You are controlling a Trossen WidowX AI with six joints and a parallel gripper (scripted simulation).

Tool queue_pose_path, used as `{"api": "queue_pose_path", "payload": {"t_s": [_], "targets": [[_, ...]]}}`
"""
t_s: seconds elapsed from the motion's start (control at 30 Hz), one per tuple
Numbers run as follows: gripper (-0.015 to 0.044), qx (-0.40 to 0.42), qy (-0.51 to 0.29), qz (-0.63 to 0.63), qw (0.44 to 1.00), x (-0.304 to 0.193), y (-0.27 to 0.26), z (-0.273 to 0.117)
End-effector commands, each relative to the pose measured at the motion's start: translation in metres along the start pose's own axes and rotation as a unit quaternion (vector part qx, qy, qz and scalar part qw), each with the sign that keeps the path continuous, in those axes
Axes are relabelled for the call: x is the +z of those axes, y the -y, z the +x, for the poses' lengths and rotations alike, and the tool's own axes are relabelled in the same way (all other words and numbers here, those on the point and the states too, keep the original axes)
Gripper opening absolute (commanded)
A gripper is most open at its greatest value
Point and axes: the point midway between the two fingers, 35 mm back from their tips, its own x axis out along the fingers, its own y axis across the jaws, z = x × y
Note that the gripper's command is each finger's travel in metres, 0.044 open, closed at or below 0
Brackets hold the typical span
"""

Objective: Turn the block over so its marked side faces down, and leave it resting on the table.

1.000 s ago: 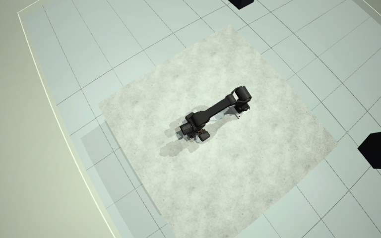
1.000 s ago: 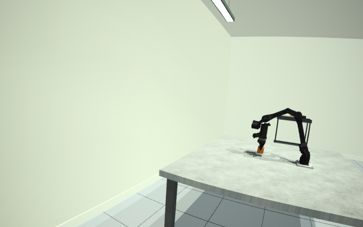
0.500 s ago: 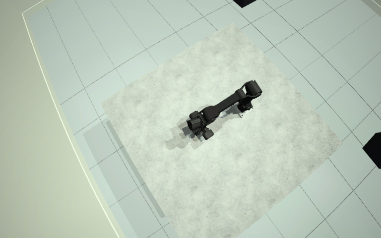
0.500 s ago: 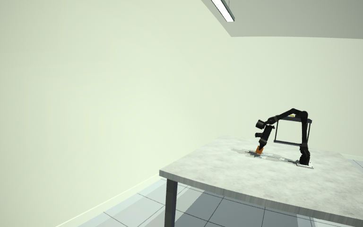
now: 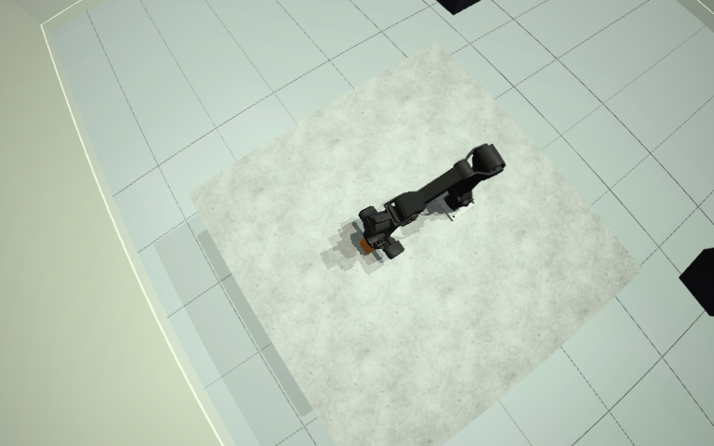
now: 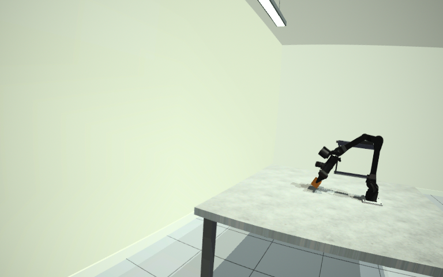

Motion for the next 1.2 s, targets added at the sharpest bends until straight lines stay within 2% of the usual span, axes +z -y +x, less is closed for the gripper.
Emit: {"api": "queue_pose_path", "payload": {"t_s": [0.0, 0.13, 0.63, 1.17], "targets": [[0.0, 0.002, 0.019, -0.003, 1.0, -0.001, -0.001, -0.002], [0.0, 0.002, 0.031, -0.002, 1.0, 0.0, -0.001, 0.002], [0.0, 0.002, 0.153, 0.002, 0.988, -0.003, 0.002, 0.028], [0.0, 0.002, 0.273, -0.002, 0.962, -0.017, -0.001, 0.025]]}}
